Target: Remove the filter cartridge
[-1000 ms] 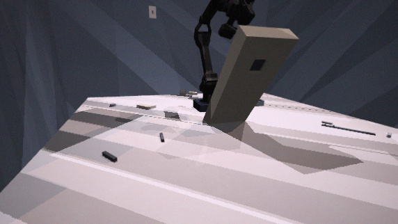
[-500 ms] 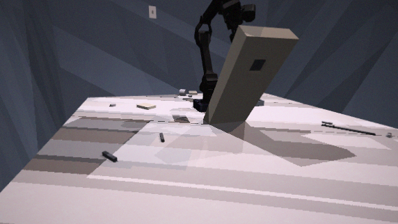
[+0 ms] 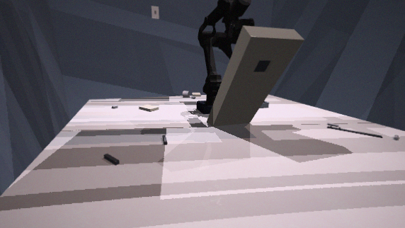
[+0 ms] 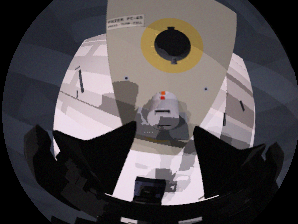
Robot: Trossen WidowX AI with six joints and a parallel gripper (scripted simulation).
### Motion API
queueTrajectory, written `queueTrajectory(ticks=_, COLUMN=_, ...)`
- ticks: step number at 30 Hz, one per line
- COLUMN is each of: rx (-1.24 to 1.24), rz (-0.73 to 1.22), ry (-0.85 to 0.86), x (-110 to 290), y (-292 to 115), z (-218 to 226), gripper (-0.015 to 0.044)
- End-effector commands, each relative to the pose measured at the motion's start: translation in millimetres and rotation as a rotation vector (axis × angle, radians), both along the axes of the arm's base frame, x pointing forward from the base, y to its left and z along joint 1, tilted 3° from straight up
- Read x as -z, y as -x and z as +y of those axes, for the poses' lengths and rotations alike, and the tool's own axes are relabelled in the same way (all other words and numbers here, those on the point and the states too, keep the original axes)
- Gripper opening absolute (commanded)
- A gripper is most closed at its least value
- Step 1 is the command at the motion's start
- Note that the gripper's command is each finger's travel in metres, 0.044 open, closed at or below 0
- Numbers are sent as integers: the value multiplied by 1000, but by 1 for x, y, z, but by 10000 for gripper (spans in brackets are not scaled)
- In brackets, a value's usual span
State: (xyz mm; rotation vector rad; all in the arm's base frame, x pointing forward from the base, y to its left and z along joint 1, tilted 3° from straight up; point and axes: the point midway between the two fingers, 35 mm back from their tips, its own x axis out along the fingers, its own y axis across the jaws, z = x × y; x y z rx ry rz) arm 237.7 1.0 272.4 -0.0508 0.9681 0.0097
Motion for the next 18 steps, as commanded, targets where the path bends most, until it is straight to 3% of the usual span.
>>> queueTrajectory(ticks=1, rx=36, rz=19, ry=-29, x=6, y=1, z=1, gripper=305)
queueTrajectory(ticks=18, rx=36, rz=18, ry=-29, x=28, y=-15, z=0, gripper=305)
